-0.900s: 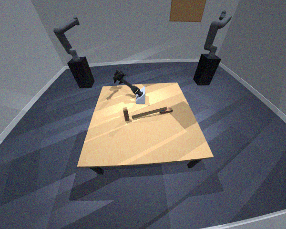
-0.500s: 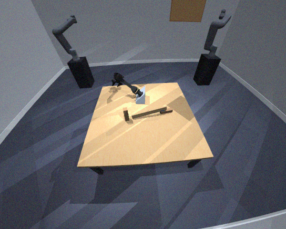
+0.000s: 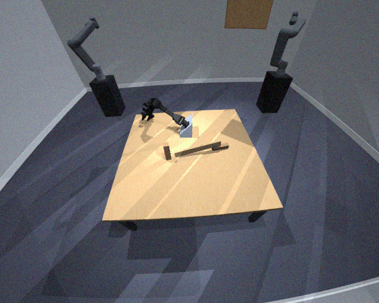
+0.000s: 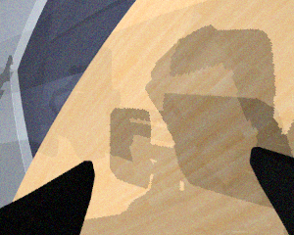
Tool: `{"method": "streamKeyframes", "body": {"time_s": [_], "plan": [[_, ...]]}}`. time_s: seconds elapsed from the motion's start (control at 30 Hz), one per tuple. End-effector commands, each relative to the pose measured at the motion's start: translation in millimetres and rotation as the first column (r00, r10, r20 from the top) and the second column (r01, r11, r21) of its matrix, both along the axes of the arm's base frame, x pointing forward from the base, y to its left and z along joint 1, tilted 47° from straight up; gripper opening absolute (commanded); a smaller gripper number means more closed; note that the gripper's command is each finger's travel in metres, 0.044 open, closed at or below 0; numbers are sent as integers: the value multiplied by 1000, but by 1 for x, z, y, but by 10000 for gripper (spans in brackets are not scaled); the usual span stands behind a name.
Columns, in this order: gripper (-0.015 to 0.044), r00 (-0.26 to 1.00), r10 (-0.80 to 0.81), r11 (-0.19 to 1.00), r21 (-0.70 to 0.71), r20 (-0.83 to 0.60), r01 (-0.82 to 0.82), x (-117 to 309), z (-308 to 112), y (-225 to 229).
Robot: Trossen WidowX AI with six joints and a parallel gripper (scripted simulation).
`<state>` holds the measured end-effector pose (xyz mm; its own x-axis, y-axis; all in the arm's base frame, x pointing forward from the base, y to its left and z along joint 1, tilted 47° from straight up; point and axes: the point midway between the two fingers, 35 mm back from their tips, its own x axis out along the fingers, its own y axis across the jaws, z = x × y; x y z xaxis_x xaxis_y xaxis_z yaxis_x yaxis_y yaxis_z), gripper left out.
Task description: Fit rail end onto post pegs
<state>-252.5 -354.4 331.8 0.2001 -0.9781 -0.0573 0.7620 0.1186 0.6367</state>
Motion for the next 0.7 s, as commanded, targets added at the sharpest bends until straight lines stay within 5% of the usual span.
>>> {"method": "streamKeyframes", "body": {"time_s": [0.0, 0.67], "plan": [[440, 995, 44, 998, -32, -90, -47, 27, 14, -15], [440, 877, 276, 929, -125, -394, -349, 198, 46, -67]]}}
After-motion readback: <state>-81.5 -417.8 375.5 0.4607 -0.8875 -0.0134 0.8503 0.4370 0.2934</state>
